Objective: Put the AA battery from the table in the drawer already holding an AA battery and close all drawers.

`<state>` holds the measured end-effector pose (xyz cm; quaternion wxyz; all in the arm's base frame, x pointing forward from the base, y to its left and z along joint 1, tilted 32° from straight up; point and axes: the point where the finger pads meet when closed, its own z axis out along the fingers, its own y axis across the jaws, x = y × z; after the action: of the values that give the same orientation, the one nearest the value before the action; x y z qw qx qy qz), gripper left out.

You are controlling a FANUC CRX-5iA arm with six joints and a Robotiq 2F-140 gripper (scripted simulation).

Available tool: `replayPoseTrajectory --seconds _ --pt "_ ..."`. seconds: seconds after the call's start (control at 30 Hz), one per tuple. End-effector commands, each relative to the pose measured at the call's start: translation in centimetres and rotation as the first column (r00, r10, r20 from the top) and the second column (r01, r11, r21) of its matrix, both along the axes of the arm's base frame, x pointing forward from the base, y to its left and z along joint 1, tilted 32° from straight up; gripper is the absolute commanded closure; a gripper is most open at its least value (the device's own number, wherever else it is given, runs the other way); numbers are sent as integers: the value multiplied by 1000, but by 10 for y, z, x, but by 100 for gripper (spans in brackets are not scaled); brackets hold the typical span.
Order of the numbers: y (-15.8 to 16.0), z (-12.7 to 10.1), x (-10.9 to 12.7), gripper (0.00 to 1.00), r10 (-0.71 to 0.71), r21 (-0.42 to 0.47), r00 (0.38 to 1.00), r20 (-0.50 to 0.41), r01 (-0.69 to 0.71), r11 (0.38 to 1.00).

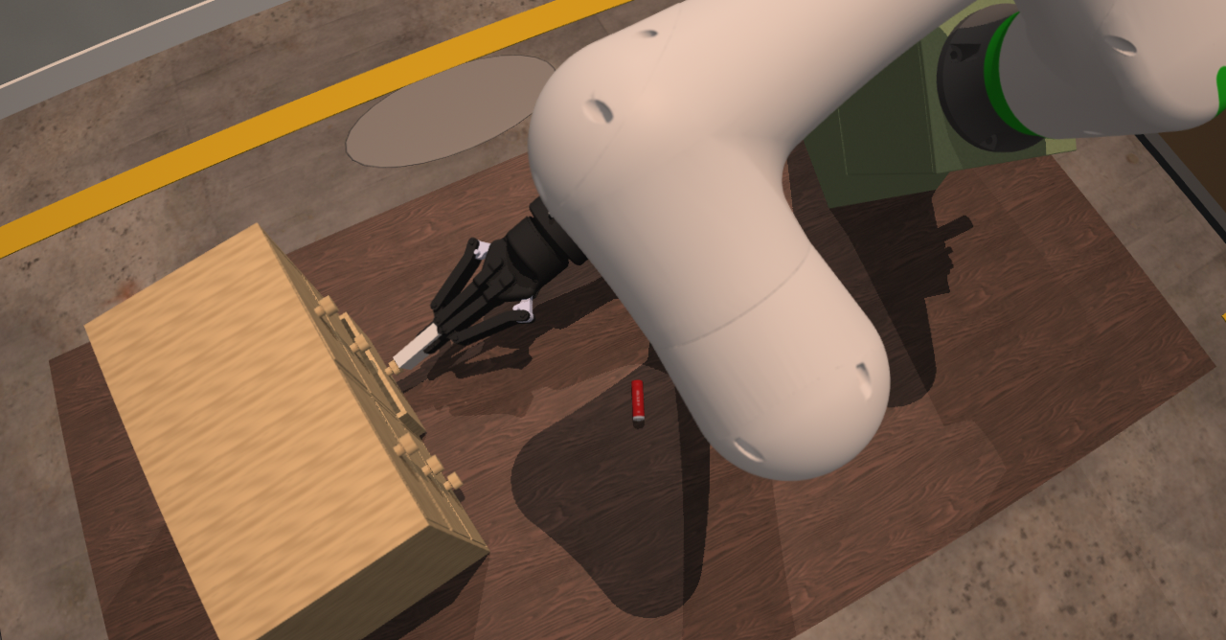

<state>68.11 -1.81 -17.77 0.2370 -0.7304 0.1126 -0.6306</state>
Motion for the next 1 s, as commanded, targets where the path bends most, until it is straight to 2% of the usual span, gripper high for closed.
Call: replayPoseTrajectory --seconds 0.0,0.97 --pt "0 1 3 100 0 0 1000 0 0 1000" --pt "0 2 9 100 0 0 1000 0 0 1000"
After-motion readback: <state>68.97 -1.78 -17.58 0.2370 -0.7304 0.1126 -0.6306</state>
